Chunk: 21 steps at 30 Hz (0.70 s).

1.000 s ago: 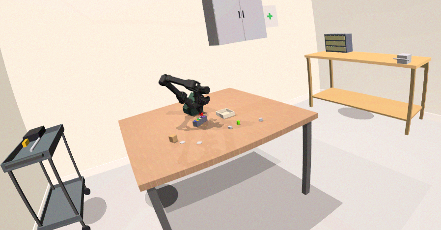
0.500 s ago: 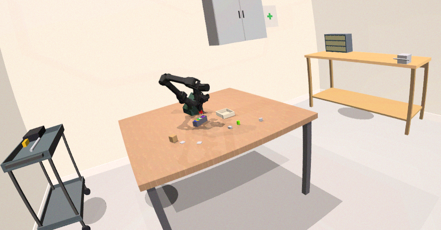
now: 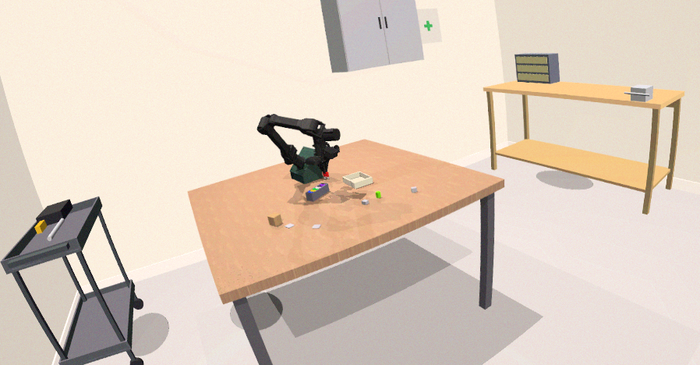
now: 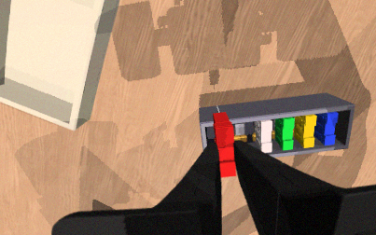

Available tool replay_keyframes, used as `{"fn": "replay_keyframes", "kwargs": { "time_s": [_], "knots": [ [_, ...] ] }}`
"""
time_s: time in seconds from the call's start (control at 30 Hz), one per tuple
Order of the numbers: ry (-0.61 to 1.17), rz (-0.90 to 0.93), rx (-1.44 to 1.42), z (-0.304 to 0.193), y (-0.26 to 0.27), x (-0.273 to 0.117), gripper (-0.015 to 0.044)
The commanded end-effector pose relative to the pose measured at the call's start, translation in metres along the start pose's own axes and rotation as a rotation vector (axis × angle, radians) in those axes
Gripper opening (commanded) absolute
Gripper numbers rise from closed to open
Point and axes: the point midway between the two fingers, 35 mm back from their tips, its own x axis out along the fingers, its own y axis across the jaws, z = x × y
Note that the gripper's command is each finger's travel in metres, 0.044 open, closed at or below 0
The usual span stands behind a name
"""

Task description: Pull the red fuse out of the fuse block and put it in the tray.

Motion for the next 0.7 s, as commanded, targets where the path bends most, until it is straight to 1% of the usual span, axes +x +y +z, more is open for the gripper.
{"fn": "replay_keyframes", "kwargs": {
  "time_s": [0.0, 0.67],
  "knots": [
    [0.001, 0.006, -0.005, 0.014, 0.017, -0.001, 0.0000],
    [0.000, 0.008, -0.003, 0.066, 0.109, -0.001, 0.0000]
  ]
}}
